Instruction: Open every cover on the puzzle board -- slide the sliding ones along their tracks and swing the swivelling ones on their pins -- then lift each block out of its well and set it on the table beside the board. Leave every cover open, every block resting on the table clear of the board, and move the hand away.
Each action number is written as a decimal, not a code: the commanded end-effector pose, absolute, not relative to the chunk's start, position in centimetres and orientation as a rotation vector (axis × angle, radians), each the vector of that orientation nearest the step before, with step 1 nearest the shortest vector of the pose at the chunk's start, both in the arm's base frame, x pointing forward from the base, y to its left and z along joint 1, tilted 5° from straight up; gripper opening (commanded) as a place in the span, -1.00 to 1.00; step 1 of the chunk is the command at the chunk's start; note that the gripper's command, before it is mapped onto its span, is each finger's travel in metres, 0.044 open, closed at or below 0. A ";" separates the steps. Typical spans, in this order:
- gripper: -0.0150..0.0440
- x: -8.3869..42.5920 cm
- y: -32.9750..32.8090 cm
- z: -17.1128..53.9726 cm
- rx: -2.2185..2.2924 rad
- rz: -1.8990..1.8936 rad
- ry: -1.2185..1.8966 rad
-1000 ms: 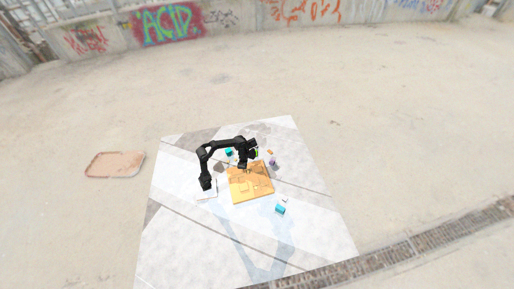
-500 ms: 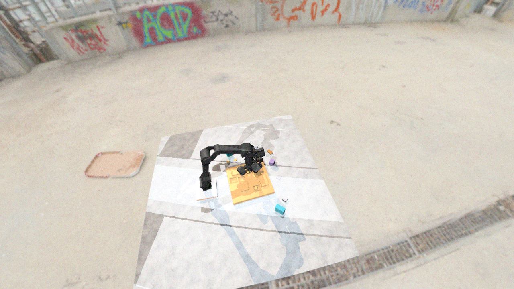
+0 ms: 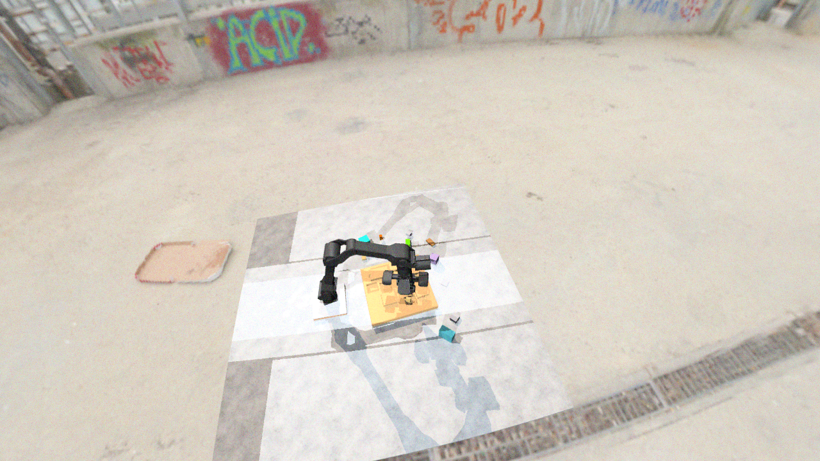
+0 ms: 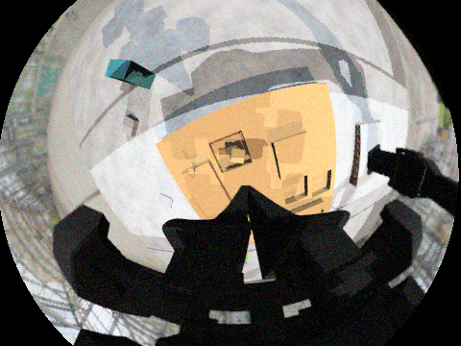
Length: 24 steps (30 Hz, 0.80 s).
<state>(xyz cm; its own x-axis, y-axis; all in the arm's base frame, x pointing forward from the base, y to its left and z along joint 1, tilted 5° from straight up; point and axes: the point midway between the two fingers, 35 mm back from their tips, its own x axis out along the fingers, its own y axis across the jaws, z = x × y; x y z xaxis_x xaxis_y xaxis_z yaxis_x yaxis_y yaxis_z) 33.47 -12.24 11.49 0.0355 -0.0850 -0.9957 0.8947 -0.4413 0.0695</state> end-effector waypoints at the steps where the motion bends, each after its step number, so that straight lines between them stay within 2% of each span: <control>1: -0.49 33.3 -13.7 11.5 1.586 -1.613 0.771; 5: -0.49 33.2 -13.8 11.5 1.487 -1.526 0.864; 12: -0.49 33.1 -14.0 11.6 0.974 -1.060 1.230; 19: -0.49 33.0 -14.2 11.6 0.451 -0.572 1.448; 24: -0.49 33.0 -14.2 11.6 0.400 -0.523 1.463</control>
